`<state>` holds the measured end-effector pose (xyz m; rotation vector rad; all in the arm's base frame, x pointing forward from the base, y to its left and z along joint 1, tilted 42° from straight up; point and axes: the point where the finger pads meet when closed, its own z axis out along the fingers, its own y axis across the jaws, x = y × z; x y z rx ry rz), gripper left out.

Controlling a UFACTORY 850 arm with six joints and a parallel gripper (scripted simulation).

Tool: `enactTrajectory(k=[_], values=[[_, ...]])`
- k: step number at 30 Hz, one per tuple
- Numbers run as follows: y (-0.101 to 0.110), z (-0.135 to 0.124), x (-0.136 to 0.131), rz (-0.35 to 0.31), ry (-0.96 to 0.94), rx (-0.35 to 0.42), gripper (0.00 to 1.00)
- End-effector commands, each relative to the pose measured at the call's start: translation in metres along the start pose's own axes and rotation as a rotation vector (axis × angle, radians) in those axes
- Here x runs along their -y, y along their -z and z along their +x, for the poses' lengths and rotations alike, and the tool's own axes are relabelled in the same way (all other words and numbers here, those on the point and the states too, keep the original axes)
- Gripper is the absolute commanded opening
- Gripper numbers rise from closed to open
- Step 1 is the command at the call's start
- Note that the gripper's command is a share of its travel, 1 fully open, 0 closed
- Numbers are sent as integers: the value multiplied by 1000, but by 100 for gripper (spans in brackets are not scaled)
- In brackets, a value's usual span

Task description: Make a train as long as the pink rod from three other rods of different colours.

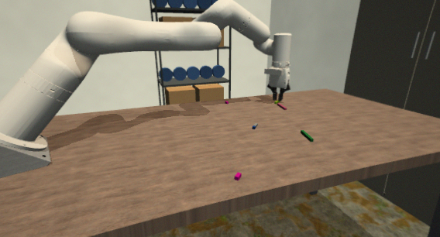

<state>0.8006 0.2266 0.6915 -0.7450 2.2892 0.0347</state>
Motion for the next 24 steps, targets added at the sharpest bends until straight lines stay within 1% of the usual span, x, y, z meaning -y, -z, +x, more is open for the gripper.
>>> enactTrajectory(k=[1,10,24], values=[[2,-1,0,1,0,3,24],[0,-1,0,1,0,3,24],[-9,0,0,1,0,3,24]])
